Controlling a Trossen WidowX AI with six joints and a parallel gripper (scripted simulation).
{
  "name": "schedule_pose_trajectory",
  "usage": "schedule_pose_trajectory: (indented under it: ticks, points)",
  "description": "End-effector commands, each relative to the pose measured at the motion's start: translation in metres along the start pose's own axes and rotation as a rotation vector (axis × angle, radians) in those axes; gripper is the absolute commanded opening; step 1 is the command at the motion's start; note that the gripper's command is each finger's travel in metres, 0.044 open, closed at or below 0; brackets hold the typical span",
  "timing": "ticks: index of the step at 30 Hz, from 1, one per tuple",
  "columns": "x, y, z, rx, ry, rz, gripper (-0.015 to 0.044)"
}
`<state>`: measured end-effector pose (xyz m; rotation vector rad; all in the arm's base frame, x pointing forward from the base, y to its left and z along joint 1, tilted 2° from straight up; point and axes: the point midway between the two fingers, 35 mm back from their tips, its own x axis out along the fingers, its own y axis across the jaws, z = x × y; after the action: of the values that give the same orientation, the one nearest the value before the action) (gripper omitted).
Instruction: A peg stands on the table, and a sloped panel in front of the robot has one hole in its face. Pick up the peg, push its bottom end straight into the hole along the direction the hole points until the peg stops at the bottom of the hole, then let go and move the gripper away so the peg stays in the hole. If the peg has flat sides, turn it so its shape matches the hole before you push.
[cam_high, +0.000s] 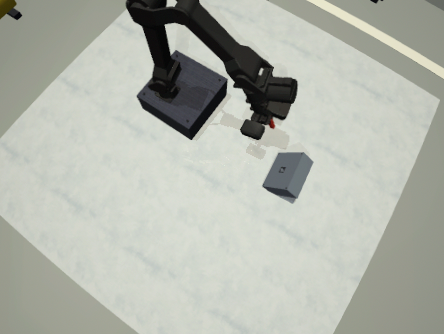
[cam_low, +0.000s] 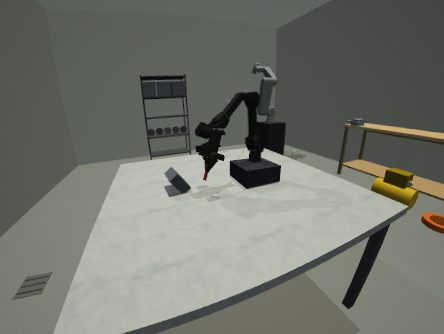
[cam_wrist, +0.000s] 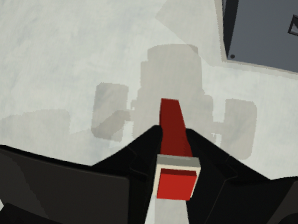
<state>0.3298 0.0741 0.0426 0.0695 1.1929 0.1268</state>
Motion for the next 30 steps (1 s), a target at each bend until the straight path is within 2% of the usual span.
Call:
schedule_pose_trajectory:
  ticks: [1,30]
  points:
    - [-0.001,-0.003,0.002,-0.004,-0.024,0.008,0.0000]
    - [-0.006,-0.034,0.007,-0.019,-0.185,0.006,0.0000]
